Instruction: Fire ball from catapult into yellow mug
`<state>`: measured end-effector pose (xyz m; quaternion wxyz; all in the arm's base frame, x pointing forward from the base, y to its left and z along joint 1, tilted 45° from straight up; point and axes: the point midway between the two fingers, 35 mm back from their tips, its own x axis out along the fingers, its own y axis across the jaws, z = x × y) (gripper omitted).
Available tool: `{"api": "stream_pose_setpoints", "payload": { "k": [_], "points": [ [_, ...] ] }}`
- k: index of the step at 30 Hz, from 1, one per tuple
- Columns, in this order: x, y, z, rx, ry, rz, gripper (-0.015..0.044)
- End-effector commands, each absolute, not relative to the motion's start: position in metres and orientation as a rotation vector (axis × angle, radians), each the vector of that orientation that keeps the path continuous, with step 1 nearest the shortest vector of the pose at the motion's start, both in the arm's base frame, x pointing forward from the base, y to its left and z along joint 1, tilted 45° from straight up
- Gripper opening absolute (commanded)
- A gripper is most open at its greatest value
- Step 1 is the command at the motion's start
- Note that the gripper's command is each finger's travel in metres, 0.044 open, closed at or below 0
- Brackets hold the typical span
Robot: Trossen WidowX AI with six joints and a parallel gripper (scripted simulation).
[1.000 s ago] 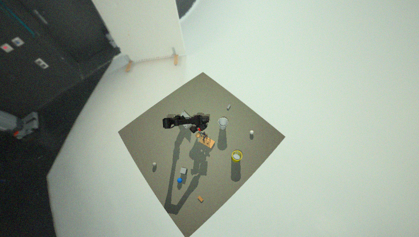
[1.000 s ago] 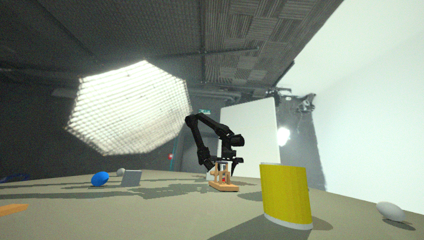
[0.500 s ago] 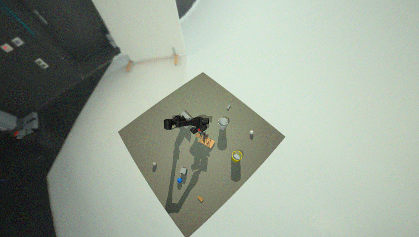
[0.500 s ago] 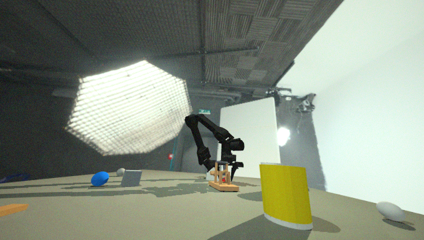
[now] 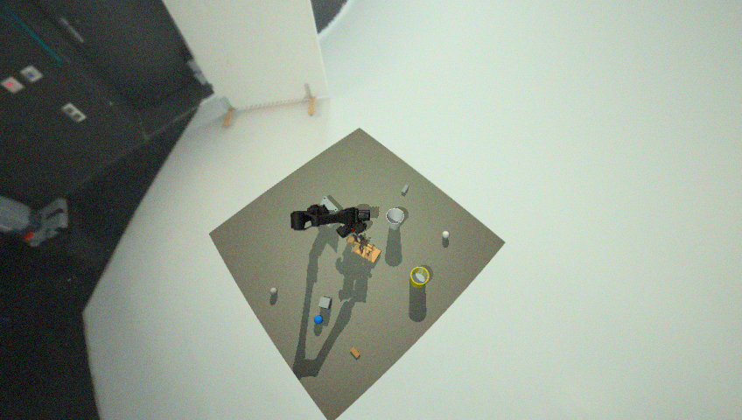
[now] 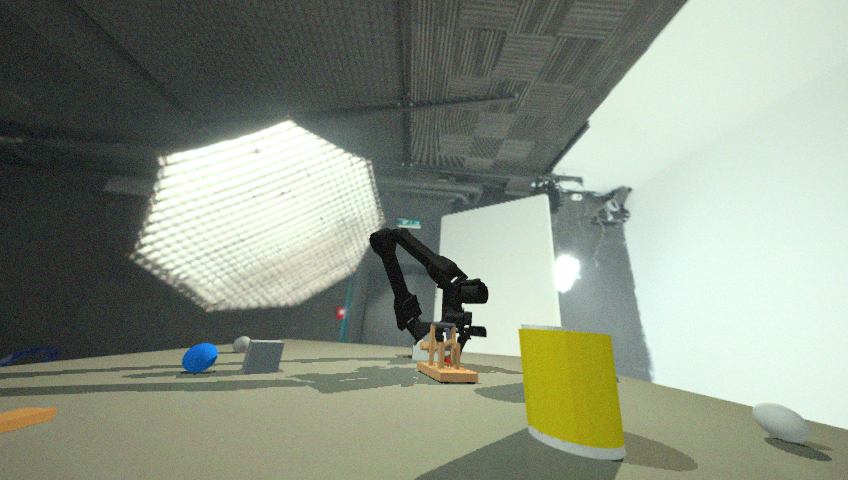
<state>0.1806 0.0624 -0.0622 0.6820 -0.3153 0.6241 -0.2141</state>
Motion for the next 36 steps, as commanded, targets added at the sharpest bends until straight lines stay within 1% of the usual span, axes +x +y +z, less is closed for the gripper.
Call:
{"api": "stream_pose_setpoints", "payload": {
  "k": [1, 5, 6, 15, 24, 29, 36],
  "points": [
    [0.180, 0.062, -0.062, -0.714, 1.400, -0.478, 0.0109],
    [0.181, 0.069, -0.058, -0.713, 1.401, -0.476, 0.0004],
    [0.181, 0.073, -0.054, -0.712, 1.401, -0.475, 0.0000],
    [0.177, 0.114, -0.020, -0.709, 1.404, -0.469, 0.0000],
    [0.162, 0.148, 0.022, -0.712, 1.404, -0.474, 0.0000],
    [0.163, 0.149, 0.026, -0.720, 1.413, -0.477, 0.0000],
    [0.186, 0.135, 0.031, -0.798, 1.517, -0.489, 0.0000]
  ]
}}
